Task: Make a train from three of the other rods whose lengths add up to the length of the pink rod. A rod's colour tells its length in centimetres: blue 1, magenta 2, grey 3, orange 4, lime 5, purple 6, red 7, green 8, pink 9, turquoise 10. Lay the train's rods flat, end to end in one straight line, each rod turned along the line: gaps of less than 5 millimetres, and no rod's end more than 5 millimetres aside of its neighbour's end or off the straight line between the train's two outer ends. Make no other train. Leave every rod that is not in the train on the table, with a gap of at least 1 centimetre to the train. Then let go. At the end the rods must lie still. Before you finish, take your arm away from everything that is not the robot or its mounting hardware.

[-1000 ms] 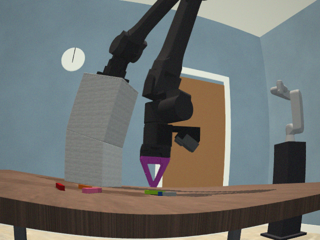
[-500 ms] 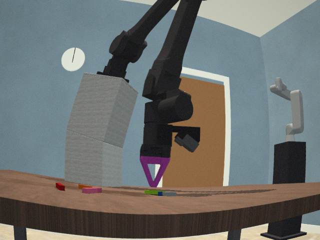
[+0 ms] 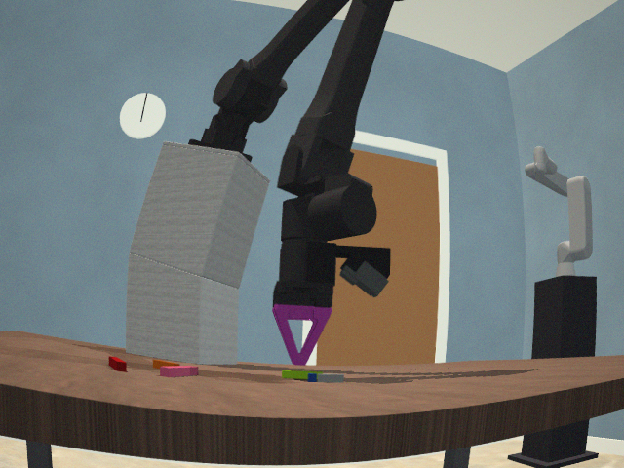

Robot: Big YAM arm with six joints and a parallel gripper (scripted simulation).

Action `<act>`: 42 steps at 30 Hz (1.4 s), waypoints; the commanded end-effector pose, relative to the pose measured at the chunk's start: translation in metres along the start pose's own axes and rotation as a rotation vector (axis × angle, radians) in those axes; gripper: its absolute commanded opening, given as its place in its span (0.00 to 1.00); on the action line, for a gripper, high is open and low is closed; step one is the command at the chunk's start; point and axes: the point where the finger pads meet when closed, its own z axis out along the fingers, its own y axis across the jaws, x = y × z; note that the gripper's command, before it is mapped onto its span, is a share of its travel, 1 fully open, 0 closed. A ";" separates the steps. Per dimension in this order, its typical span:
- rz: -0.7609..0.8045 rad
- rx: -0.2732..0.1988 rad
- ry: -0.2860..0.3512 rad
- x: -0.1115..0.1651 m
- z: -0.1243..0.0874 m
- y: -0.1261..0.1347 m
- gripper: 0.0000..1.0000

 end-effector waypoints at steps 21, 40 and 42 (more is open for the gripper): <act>0.004 0.006 -0.007 -0.001 0.017 0.000 0.24; 0.002 0.004 -0.005 0.000 0.020 0.002 0.24; 0.002 0.004 -0.005 0.000 0.020 0.002 0.24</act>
